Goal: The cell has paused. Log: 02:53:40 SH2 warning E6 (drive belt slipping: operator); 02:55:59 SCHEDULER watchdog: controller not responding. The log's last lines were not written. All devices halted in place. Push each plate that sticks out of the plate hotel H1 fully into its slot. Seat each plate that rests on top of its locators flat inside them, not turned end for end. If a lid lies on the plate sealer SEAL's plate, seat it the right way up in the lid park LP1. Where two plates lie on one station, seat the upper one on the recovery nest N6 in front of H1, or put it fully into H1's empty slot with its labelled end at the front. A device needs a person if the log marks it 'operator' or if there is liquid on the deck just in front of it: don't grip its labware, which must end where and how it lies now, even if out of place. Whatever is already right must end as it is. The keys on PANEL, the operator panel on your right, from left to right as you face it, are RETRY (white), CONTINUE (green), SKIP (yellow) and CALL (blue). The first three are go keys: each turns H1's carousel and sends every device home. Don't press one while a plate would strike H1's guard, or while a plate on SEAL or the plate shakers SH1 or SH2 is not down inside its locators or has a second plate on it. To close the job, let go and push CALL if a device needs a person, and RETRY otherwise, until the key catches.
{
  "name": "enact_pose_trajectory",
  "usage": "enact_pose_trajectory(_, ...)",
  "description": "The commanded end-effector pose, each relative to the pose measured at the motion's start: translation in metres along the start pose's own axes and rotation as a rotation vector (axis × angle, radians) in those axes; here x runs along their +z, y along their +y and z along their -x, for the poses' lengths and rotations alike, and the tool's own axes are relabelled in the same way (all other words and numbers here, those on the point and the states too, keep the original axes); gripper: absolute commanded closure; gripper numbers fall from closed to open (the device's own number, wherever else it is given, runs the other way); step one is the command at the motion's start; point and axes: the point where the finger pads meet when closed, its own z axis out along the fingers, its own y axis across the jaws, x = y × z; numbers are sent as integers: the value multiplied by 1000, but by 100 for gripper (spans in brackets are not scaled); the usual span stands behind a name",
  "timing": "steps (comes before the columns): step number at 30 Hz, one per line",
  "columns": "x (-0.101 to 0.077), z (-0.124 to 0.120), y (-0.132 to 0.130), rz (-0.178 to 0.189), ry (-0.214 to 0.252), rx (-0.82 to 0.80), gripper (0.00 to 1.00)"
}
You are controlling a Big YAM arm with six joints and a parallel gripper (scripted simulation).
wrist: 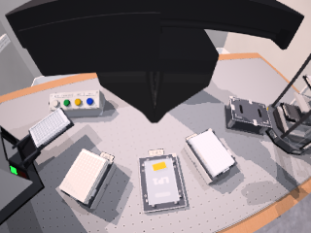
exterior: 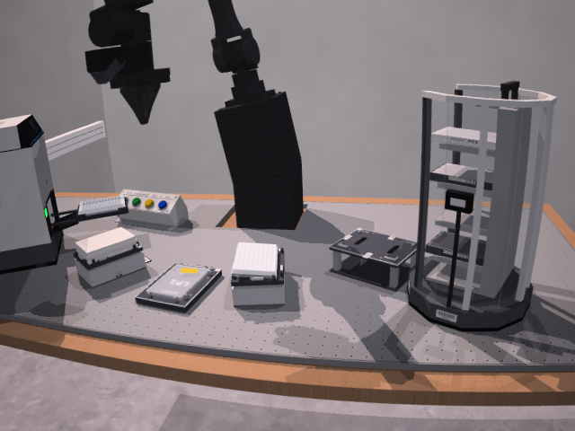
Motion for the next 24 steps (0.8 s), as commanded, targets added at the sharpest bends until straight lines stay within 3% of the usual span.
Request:
enact_pose_trajectory(1,-34,27,-10,14,-82,-4,100)
enact_pose_trajectory(9,-34,32,-35,12,-80,-5,100)
enact_pose_trajectory(13,-16,9,-47,9,-36,143,100)
enact_pose_trajectory(17,-16,9,-54,10,-39,210,100)
enact_pose_trajectory(18,-34,31,-59,18,-92,253,100)
enact_pose_trajectory(19,-34,31,-63,19,-93,286,100)
enact_pose_trajectory(24,-16,6,-77,12,-44,372,100)
